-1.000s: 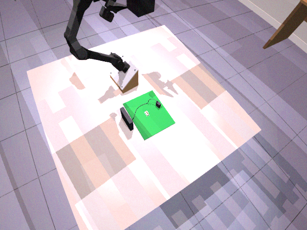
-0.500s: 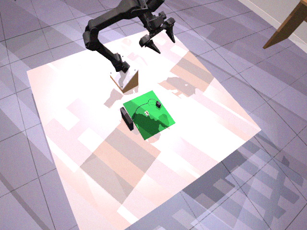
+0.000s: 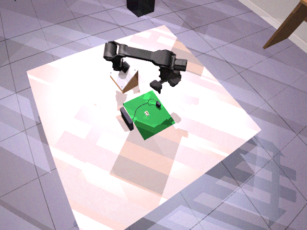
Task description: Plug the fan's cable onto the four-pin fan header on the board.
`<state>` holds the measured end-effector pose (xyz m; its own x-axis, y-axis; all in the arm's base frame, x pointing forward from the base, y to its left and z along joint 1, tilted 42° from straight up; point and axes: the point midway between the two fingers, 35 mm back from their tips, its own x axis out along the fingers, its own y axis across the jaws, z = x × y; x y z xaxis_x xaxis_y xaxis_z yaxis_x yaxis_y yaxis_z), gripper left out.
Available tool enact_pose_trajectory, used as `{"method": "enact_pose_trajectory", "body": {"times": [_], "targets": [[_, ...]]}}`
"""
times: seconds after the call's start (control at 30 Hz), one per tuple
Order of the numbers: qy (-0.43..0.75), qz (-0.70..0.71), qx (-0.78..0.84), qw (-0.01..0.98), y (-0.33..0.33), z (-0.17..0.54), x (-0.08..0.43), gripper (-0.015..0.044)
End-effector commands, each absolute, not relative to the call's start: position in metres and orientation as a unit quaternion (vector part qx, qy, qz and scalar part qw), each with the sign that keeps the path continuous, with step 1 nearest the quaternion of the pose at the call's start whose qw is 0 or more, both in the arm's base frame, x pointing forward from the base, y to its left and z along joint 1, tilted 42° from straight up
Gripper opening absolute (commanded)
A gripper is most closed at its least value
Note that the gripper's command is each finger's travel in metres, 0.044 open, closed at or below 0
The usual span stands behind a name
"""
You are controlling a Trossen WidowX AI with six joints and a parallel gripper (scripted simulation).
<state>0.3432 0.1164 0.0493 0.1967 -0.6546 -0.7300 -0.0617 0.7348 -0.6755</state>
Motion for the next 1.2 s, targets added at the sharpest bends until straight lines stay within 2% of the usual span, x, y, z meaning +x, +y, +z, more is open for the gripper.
{"method": "enact_pose_trajectory", "body": {"times": [0.0, 0.23, 0.5, 1.17], "targets": [[0.671, -0.223, -0.277, 0.651, 0.077, 0.020, 0.339, 0.0440], [0.672, -0.223, -0.277, 0.650, 0.071, 0.013, 0.340, 0.0440], [0.671, -0.225, -0.278, 0.650, 0.010, -0.054, 0.339, 0.0440], [0.671, -0.225, -0.278, 0.649, -0.003, -0.069, 0.339, 0.0440]]}}
